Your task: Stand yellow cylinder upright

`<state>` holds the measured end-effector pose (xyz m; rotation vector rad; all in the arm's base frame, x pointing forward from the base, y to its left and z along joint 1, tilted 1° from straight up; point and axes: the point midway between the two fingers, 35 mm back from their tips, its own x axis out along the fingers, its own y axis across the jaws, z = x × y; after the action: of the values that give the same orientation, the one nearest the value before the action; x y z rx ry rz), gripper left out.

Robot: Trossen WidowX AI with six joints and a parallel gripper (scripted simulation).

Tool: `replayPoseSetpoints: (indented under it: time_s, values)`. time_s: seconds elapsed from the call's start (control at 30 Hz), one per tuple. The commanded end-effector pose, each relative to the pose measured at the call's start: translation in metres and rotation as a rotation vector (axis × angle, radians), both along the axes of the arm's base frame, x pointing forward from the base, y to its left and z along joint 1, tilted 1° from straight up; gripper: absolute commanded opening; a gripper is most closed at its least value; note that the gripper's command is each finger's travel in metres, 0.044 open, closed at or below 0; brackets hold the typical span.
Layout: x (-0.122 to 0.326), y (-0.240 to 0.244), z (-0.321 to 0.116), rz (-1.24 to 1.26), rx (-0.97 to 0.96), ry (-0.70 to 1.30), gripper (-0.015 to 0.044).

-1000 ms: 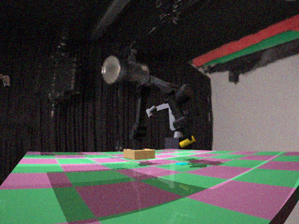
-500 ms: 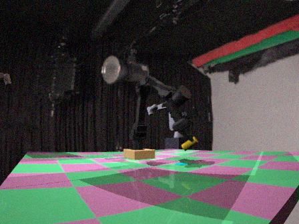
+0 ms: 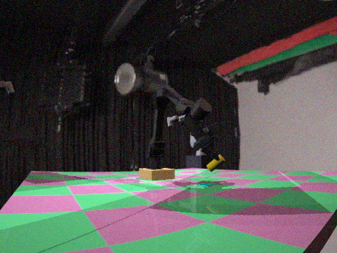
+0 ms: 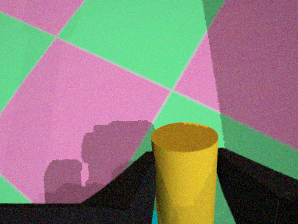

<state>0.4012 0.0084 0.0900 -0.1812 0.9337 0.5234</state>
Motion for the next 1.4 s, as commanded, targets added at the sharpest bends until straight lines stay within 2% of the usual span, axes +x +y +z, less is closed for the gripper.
replayPoseSetpoints:
  time_s: [0.0,1.37]
  values:
    - [0.000,0.000,-0.001,-0.004,0.022,-0.015,0.0105]
    - [0.004,-0.010,0.000,-0.028,0.189,-0.229,0.0105]
